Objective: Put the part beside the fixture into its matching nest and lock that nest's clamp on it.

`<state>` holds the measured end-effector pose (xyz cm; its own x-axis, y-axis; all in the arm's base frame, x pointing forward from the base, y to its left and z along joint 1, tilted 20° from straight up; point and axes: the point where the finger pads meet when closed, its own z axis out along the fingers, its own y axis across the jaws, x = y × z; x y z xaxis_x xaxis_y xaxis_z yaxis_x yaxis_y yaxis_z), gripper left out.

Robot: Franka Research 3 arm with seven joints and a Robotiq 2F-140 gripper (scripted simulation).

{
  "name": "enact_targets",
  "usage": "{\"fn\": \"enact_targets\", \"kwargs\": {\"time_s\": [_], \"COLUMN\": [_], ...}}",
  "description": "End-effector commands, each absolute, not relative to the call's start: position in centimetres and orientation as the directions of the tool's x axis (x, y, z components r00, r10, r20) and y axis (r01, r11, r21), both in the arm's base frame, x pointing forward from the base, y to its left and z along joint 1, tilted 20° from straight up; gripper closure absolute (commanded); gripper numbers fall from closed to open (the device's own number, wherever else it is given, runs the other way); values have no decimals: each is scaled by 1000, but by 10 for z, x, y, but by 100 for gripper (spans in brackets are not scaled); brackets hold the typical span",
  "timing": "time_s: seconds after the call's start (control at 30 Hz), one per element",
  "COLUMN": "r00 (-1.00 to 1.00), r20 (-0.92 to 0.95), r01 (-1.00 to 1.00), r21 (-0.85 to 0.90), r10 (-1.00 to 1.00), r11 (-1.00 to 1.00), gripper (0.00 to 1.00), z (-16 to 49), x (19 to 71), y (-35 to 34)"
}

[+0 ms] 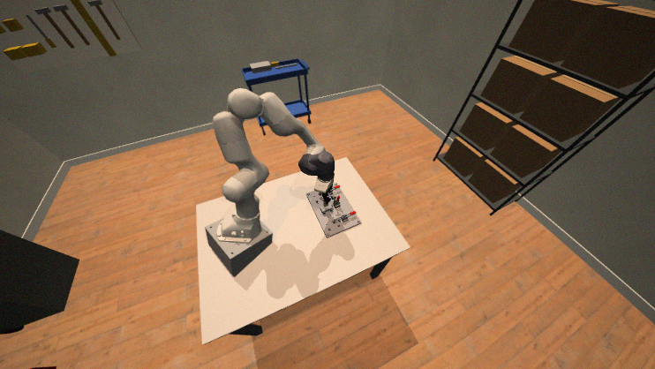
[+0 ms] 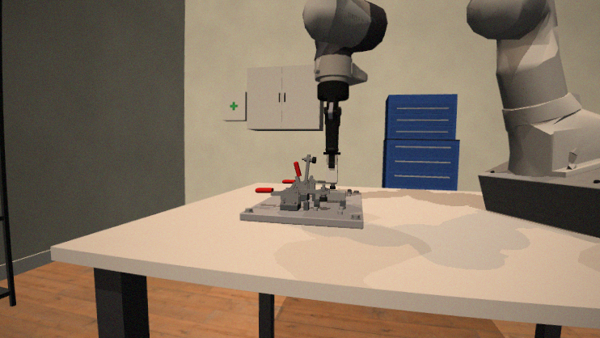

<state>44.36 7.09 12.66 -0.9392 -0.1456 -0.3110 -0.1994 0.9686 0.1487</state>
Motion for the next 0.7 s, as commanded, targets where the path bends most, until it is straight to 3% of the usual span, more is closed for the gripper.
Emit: {"fn": "enact_targets", "kwargs": {"time_s": [0.0,0.67], "r00": [-935,-935], "r20": [-319,-319], "r01": [-206,-206], "r21": [143,143], "r10": [-152,-152], "r11": [968,968], "gripper": [100,100], "z": [128,133], "x": [446,437], "y": [72,105]}}
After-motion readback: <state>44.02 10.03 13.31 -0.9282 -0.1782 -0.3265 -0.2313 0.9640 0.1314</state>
